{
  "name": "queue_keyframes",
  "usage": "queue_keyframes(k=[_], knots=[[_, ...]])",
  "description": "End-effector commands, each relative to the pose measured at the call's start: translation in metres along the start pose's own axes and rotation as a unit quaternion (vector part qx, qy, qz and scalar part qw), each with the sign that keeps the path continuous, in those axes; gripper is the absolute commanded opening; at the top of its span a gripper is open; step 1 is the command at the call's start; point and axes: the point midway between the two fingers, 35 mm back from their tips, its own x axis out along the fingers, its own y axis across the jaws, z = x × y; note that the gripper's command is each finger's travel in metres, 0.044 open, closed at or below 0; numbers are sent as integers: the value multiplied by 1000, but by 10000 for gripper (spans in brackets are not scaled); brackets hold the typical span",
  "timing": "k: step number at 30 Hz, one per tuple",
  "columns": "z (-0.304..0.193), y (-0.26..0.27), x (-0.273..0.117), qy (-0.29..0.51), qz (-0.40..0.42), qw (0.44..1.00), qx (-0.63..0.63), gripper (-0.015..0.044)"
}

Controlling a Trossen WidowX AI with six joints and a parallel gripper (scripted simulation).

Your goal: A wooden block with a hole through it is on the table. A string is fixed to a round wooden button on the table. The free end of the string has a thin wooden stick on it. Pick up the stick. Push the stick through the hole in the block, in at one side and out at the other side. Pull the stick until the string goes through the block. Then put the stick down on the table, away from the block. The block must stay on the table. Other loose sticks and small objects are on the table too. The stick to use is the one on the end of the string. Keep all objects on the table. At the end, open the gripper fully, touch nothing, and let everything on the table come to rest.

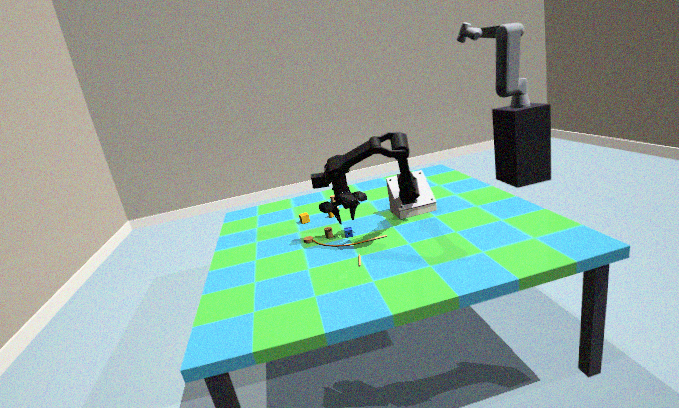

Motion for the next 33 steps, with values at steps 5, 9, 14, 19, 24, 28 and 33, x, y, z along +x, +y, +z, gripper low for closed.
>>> queue_keyframes(k=[5, 9, 14, 19, 24, 28, 33], knots=[[0, 0, 0, 0, 0, 1000, 0, 190], [0, 0, 0, 0, 0, 1000, 0, 85], [0, 0, 0, 0, 0, 1000, 0, 0], [0, 0, 0, 0, 0, 1000, 0, 0], [0, 0, 0, 0, 0, 1000, 0, 0], [0, 0, 0, 0, 0, 1000, 0, 0], [0, 0, 0, 0, 0, 1000, 0, 105]])
